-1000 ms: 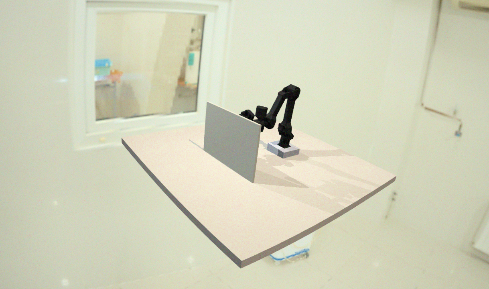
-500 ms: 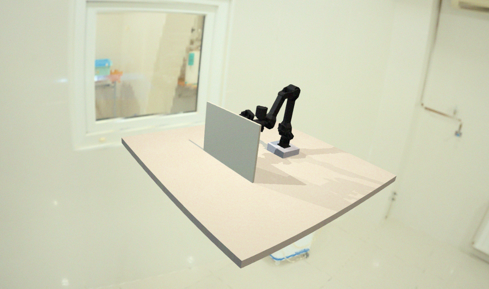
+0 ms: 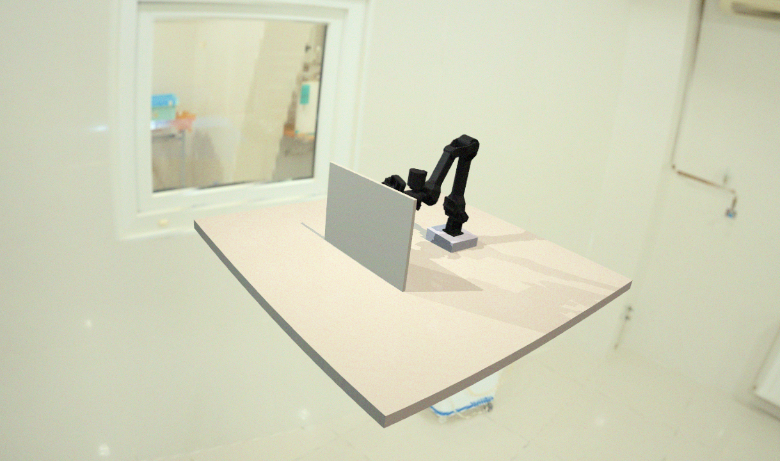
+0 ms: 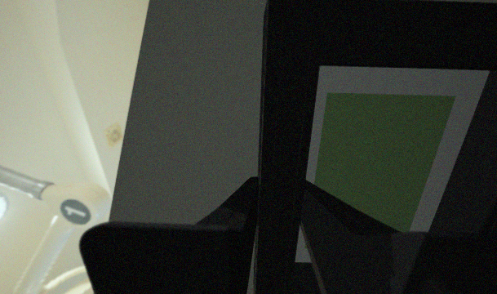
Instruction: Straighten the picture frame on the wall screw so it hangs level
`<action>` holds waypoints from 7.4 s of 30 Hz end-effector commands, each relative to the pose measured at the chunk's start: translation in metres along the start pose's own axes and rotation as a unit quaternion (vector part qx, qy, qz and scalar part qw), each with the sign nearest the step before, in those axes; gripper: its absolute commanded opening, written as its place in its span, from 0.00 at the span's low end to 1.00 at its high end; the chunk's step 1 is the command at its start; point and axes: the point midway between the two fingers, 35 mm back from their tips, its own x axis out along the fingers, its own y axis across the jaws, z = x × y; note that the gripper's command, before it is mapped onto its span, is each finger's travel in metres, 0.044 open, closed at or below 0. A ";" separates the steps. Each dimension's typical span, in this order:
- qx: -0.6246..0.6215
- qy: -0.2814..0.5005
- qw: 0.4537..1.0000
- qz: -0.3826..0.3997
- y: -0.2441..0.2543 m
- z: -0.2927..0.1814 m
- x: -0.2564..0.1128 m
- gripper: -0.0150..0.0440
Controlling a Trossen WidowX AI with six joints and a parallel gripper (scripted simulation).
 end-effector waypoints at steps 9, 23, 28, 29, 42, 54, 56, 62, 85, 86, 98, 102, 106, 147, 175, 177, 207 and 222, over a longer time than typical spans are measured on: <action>0.002 0.000 1.000 0.001 0.005 0.000 0.000 0.25; 0.002 0.000 1.000 0.001 0.009 0.000 0.000 0.25; 0.002 0.000 1.000 0.001 0.009 0.000 0.000 0.25; 0.002 0.000 1.000 0.001 0.010 0.000 0.000 0.25; 0.002 0.000 1.000 0.001 0.011 0.000 0.000 0.25; 0.002 0.000 1.000 0.001 0.009 0.000 0.000 0.25; 0.002 0.000 1.000 0.001 0.009 0.000 0.000 0.25; 0.002 0.000 1.000 0.001 0.010 0.001 0.000 0.25; 0.001 0.000 1.000 0.001 0.010 0.004 0.000 0.25; 0.001 0.000 1.000 0.001 0.010 0.004 0.000 0.25; 0.001 0.000 1.000 0.001 0.011 0.008 0.000 0.25; 0.001 0.000 1.000 0.001 0.011 0.007 0.000 0.25; 0.001 0.000 1.000 0.001 0.011 0.007 0.000 0.25; 0.000 -0.002 1.000 -0.001 0.002 0.007 0.000 0.25; 0.064 -0.001 0.998 -0.002 0.000 0.008 0.001 0.25; 0.068 -0.001 0.998 -0.002 0.000 0.008 0.001 0.25; 0.146 -0.001 0.989 -0.002 -0.002 0.008 0.001 0.25; 0.174 -0.001 0.985 -0.003 -0.002 0.008 0.001 0.30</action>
